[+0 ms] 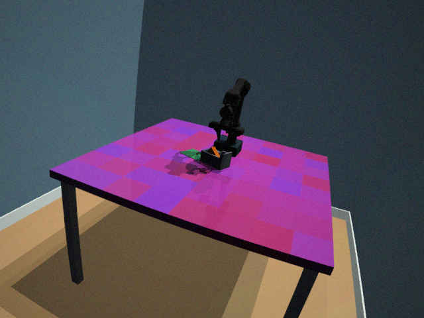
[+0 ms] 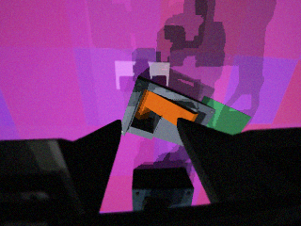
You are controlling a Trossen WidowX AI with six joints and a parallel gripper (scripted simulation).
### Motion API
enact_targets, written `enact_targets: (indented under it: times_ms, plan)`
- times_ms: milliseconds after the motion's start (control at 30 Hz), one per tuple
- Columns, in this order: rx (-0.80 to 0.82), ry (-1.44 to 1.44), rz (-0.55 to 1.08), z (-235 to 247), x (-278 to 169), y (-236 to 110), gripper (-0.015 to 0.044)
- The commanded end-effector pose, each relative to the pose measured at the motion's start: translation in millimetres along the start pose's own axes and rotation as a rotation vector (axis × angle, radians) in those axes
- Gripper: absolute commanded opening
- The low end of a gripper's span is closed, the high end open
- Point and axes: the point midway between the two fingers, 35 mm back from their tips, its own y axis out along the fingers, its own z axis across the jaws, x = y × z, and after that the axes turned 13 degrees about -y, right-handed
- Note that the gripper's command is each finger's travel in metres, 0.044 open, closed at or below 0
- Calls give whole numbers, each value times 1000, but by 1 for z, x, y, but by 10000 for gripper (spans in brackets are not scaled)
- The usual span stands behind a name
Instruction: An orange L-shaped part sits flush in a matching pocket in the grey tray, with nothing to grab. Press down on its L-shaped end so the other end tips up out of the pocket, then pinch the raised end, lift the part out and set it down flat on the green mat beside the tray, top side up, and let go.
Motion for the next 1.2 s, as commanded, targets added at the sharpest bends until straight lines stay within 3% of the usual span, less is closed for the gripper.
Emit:
enact_targets:
  times_ms: [0, 267, 367, 867, 1167]
  plan:
    - [7, -426, 12, -19, -12, 1, 280]
    - [14, -1062, 18, -45, -29, 0, 280]
    - [16, -1168, 18, -49, -32, 0, 280]
    - [16, -1177, 18, -49, -32, 1, 280]
    - [16, -1177, 18, -49, -33, 31, 280]
